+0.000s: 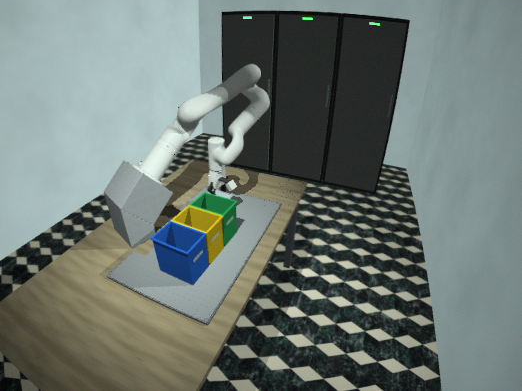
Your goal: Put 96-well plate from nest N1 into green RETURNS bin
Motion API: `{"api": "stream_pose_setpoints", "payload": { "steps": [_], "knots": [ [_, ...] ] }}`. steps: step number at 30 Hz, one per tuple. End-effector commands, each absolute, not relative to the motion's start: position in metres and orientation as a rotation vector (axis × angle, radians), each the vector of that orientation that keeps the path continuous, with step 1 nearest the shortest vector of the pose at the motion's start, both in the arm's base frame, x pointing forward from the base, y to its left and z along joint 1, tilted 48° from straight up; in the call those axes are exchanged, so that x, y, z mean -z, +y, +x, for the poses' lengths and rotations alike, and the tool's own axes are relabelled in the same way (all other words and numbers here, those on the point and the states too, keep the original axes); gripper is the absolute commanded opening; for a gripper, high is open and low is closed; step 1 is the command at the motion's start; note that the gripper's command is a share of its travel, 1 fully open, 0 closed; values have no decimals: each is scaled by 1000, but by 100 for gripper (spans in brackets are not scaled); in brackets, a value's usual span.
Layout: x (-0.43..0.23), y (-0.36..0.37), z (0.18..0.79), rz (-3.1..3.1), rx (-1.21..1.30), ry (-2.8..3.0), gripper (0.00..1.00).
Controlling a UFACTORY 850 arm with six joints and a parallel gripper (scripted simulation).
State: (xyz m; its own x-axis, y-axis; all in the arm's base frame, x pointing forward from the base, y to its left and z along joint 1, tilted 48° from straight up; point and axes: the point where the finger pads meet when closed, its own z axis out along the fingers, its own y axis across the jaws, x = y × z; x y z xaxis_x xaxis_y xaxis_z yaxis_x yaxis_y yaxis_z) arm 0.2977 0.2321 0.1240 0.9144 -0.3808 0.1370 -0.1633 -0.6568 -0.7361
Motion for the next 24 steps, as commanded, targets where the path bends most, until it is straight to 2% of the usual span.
{"api": "stream_pose_setpoints", "payload": {
  "steps": [1, 24],
  "knots": [
    [-127, 229, 296, -2290, 359, 386, 0],
    [-149, 208, 284, -2290, 359, 385, 0]
  ]
}}
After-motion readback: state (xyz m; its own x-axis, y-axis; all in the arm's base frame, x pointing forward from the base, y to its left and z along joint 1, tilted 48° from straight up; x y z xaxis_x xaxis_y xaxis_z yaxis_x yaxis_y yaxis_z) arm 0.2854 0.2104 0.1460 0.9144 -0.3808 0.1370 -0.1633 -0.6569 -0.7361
